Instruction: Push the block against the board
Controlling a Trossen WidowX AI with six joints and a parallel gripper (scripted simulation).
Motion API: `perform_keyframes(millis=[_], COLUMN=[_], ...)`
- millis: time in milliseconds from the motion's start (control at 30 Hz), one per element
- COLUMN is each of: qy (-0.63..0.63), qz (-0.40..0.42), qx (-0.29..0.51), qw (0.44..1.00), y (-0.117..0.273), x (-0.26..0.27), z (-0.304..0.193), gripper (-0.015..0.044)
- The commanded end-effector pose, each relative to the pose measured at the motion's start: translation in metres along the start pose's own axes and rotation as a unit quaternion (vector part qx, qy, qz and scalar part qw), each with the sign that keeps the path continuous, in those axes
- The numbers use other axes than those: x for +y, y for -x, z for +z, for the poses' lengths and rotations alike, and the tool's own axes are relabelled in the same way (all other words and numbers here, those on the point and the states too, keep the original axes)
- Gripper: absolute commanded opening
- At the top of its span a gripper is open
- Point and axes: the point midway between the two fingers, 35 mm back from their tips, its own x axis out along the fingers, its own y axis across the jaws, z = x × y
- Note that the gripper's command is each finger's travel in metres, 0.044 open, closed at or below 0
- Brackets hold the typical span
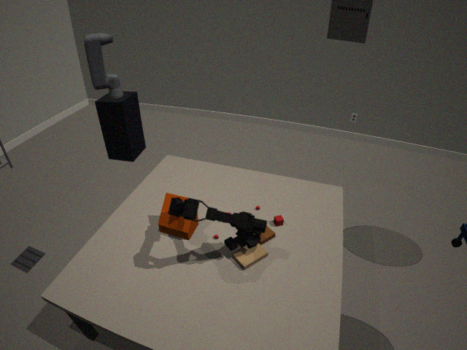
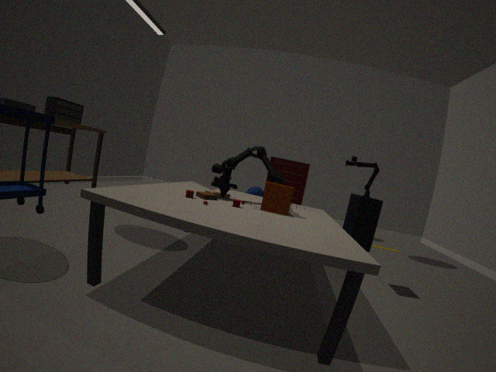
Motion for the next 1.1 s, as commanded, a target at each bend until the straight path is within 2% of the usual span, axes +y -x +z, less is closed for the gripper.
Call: perform_keyframes(millis=[0, 833, 900, 1000, 1067], qy=[0.001, 0.001, 0.002, 0.001, 0.001], qz=[-0.001, -0.001, -0.001, 0.0, 0.0], qx=[-0.001, 0.0, -0.001, 0.0, 0.0], qw=[1.0, 1.0, 1.0, 1.0, 1.0], y=[0.0, 0.0, 0.012, 0.052, 0.055], x=[0.0, 0.0, 0.001, 0.0, 0.0], z=[-0.006, -0.045, -0.039, -0.04, -0.04], gripper=[0.0, 0.0, 0.0, 0.0, 0.0])
